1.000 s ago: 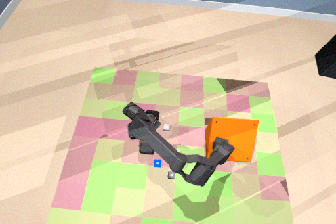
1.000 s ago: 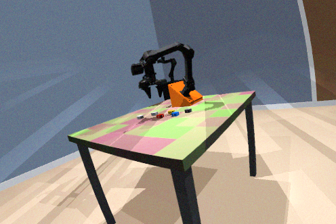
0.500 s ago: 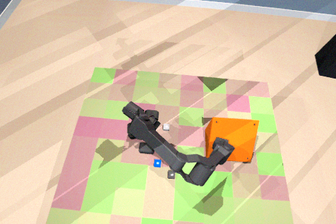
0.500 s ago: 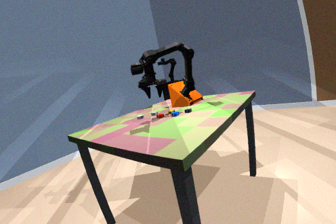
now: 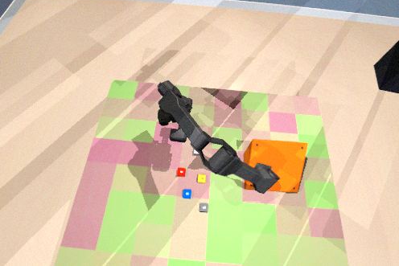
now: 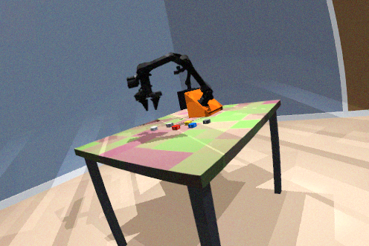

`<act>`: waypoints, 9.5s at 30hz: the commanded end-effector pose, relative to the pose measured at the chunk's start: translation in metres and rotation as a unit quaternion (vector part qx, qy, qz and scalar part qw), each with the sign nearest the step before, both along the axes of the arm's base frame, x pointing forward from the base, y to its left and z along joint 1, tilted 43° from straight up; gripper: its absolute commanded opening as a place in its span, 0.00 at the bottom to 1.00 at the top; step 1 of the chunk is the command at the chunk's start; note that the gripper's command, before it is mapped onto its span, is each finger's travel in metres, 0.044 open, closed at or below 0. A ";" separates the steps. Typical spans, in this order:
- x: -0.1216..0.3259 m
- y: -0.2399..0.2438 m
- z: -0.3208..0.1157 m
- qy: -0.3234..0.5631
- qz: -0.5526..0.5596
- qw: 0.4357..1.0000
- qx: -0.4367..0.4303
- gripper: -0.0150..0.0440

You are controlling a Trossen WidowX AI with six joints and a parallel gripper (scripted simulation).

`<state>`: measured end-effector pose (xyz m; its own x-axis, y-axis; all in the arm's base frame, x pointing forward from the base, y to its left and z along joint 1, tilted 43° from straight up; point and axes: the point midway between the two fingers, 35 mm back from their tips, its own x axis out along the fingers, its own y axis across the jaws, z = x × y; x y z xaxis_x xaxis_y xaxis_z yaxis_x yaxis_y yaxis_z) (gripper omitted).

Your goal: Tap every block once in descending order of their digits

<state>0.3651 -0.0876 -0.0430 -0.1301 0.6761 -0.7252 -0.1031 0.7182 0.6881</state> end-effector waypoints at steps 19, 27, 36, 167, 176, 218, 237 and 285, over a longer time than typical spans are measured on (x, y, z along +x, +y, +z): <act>0.007 -0.001 0.002 -0.016 0.012 1.000 -0.005 0.93; -0.019 0.002 0.014 -0.015 0.012 1.000 -0.005 0.93; -0.083 0.018 0.033 -0.013 0.012 1.000 -0.004 0.93; -0.124 0.152 0.083 -0.012 0.012 1.000 -0.002 0.29; -0.118 0.112 0.125 -0.011 0.012 1.000 -0.001 0.29; -0.003 0.059 -0.063 -0.016 0.012 1.000 -0.003 0.29; -0.006 0.074 -0.079 -0.016 0.012 1.000 -0.003 0.29; -0.033 0.162 0.043 -0.014 0.012 1.000 0.000 0.29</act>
<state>0.3314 0.0739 0.0009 -0.1383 0.6679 -0.7313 -0.1499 0.7157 0.6821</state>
